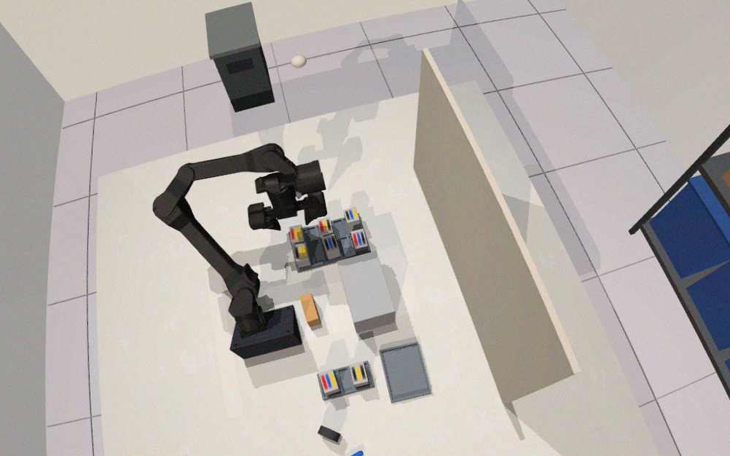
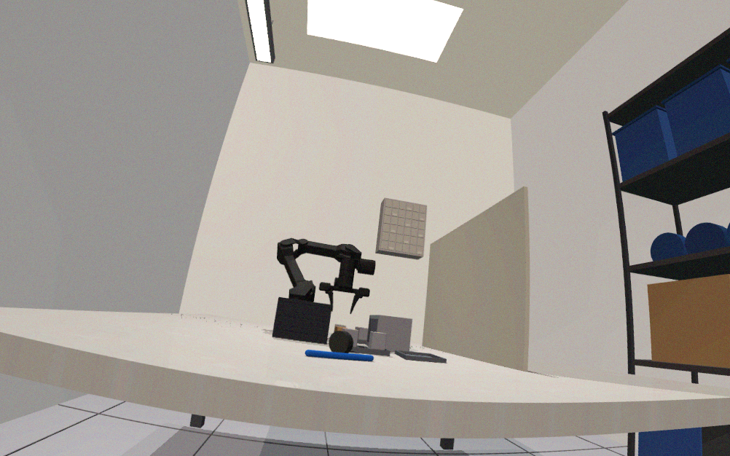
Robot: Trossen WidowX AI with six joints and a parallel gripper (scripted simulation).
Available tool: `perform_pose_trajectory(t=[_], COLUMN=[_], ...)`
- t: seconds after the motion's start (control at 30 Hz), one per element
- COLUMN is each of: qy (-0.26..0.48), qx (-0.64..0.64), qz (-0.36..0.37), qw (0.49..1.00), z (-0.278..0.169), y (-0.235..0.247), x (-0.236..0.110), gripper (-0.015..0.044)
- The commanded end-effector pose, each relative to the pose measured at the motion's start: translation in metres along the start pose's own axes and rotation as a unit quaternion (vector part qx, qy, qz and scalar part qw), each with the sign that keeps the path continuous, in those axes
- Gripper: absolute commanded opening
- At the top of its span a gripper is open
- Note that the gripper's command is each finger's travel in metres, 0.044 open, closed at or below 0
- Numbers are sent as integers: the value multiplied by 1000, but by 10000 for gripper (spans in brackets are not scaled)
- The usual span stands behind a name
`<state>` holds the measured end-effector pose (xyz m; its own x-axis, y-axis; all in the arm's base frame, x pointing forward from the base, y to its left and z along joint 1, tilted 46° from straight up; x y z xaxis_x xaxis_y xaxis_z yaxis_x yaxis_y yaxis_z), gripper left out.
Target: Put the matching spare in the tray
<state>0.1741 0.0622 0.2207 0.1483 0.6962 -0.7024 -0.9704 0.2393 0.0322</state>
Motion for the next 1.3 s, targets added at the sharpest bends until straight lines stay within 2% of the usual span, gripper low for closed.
perform_pose_trajectory(t=[0.0, 0.3, 1.27], qy=[-2, -1, 3], qx=[-5, -5, -7], qz=[-2, -2, -3], qw=[1000, 1000, 1000], z=[1, 1, 0], y=[1, 0, -3], x=[0, 4, 50], gripper=[300, 300, 300])
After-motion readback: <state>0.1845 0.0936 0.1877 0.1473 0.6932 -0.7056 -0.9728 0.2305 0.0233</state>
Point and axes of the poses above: the point midway between the two fingers, 35 mm back from their tips, its own x axis out along the fingers, its own y axis across the jaws, z = x × y, the point moved 1 cm from there along -x, back along the fingers, and after that the axes turned 1 degree about -x, right-handed, at the moved point
